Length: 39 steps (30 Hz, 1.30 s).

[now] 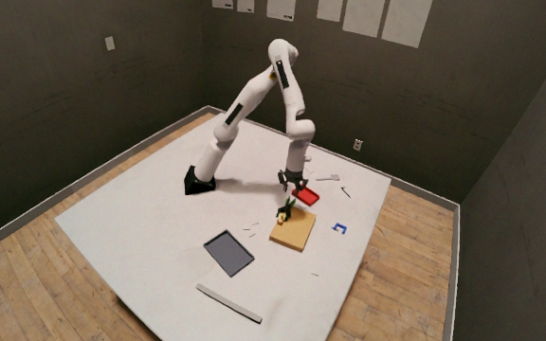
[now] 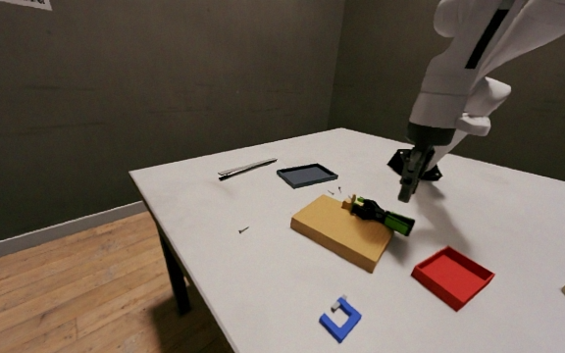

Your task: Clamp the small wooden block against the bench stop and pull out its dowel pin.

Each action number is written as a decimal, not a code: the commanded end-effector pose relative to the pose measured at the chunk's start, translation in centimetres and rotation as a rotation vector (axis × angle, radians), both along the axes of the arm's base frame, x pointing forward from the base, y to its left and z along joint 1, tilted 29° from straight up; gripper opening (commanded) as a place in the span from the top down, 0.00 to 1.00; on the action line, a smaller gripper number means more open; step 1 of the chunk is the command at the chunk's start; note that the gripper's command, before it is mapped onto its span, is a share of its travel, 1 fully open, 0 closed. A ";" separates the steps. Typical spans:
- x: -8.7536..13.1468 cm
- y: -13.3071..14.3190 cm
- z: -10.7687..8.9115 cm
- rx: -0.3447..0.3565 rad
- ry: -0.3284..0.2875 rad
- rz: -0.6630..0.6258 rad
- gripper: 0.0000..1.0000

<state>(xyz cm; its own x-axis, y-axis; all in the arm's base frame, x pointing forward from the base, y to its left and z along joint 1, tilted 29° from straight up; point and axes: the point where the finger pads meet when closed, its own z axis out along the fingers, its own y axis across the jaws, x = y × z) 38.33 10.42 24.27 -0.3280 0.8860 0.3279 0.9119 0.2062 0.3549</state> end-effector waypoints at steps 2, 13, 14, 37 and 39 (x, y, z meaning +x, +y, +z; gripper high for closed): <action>0.1 -0.3 0.6 0.001 -0.007 -0.005 0.46; 0.2 -0.3 0.6 0.001 -0.007 -0.006 0.46; 0.2 -0.3 0.6 0.001 -0.007 -0.006 0.46; 0.2 -0.3 0.6 0.001 -0.007 -0.006 0.46; 0.2 -0.3 0.6 0.001 -0.007 -0.006 0.46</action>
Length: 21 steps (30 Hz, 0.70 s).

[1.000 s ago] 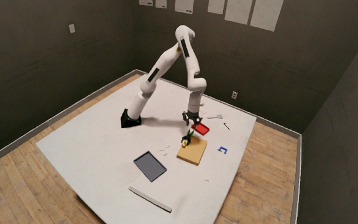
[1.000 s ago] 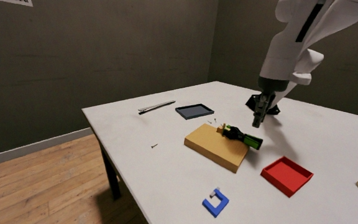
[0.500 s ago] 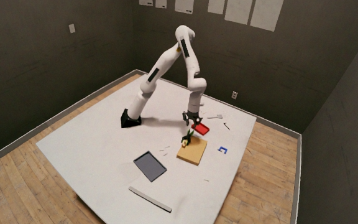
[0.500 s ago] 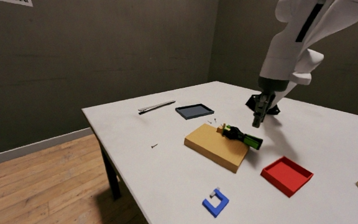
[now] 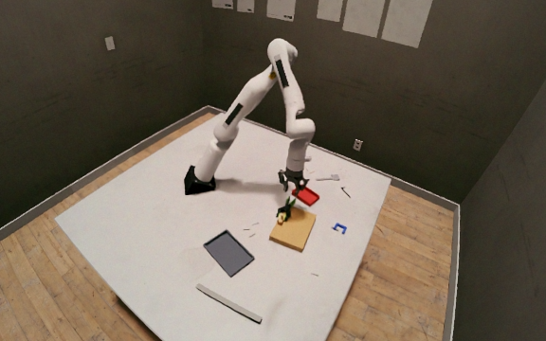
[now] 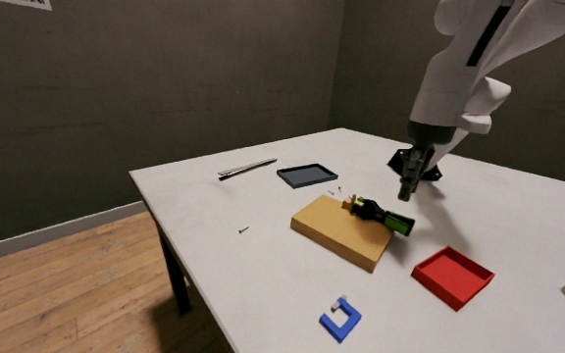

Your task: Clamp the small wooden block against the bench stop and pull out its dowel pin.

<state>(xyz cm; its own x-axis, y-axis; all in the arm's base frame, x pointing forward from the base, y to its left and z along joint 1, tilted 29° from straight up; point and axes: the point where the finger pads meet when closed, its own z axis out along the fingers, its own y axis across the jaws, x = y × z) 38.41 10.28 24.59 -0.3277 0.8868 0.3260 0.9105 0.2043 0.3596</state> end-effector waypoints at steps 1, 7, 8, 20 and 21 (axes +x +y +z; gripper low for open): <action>0.1 -0.2 0.3 0.001 -0.002 -0.004 0.46; 0.1 -0.2 0.3 0.001 -0.002 -0.004 0.46; 0.1 -0.2 0.3 0.001 -0.002 -0.003 0.46; 0.1 -0.2 0.3 -0.001 -0.004 0.003 0.46; 0.1 -0.2 0.3 -0.001 -0.004 0.003 0.46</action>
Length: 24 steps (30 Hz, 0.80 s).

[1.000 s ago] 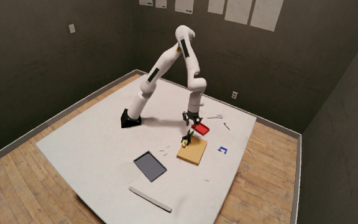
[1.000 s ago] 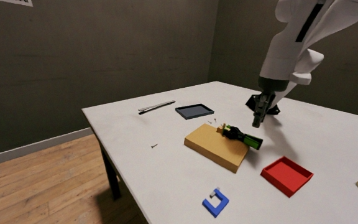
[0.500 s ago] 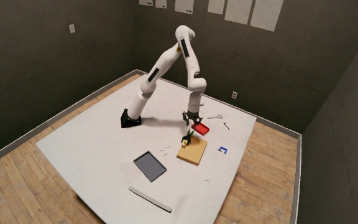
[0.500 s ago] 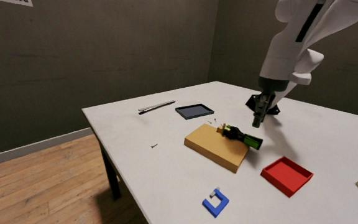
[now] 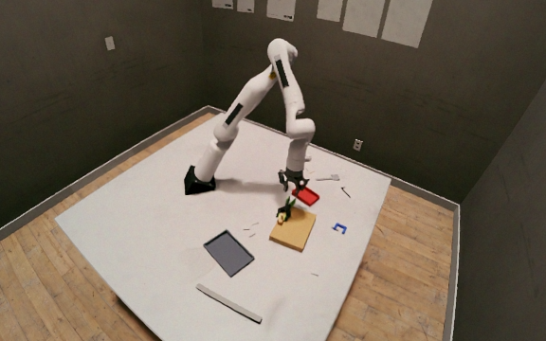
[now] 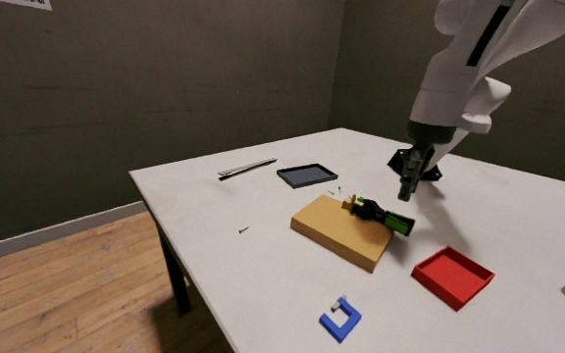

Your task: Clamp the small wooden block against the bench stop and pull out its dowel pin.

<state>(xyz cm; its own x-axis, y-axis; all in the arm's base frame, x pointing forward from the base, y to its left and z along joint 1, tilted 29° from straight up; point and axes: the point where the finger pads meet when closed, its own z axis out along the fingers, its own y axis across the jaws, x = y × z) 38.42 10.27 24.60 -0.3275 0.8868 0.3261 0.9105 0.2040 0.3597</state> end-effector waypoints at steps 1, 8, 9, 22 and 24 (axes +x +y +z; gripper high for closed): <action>0.1 -0.2 0.3 -0.001 -0.004 0.004 0.46; 0.1 -0.3 0.2 -0.006 -0.009 0.017 0.46; 0.1 -0.3 0.2 -0.007 -0.011 0.021 0.46; 0.3 -0.6 0.0 -0.022 -0.031 0.070 0.46; 0.3 -0.6 0.0 -0.025 -0.035 0.079 0.46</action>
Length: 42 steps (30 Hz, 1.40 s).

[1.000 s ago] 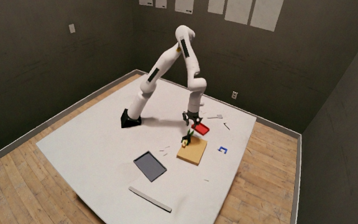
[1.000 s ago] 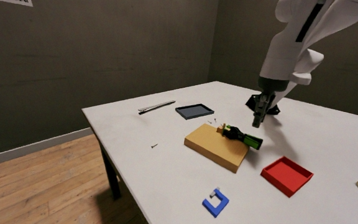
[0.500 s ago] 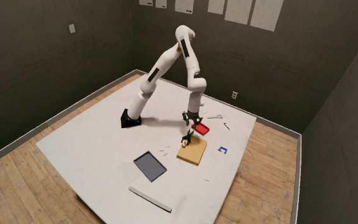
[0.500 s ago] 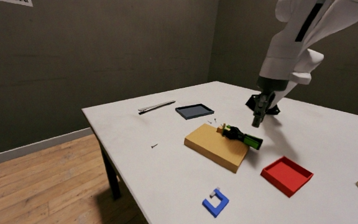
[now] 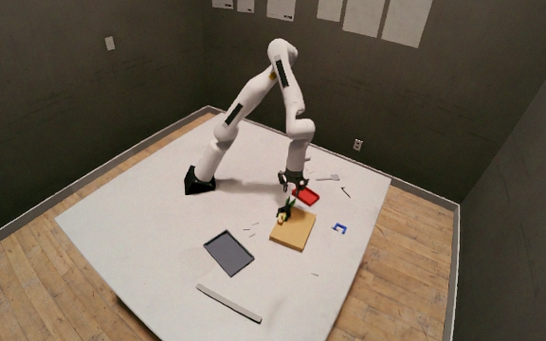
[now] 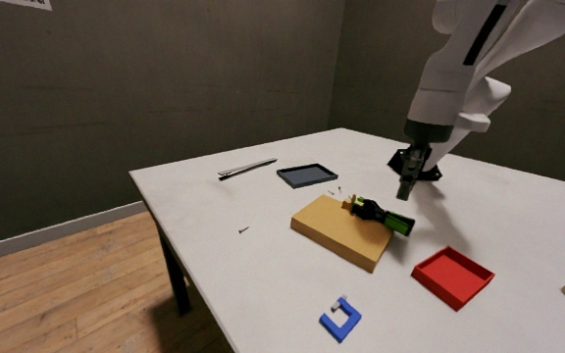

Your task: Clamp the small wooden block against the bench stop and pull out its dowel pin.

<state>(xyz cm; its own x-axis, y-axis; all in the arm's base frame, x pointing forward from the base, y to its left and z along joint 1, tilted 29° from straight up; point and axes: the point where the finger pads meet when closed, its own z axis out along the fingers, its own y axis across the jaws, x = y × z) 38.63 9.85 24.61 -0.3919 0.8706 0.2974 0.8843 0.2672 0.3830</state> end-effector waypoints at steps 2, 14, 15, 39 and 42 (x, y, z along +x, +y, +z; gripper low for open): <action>0.2 -0.3 0.0 -0.009 -0.011 0.031 0.46; 0.4 -0.7 -0.1 -0.032 -0.045 0.105 0.46; 0.4 -0.8 -0.1 -0.035 -0.049 0.113 0.46; 1.2 -2.3 -0.5 -0.105 -0.156 0.342 0.46; 1.3 -2.6 -0.5 -0.116 -0.174 0.379 0.46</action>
<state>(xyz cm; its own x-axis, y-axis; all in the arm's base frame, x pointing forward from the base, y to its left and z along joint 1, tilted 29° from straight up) 39.70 7.44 24.05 -0.7057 0.6989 0.1163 0.6623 0.5925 0.4586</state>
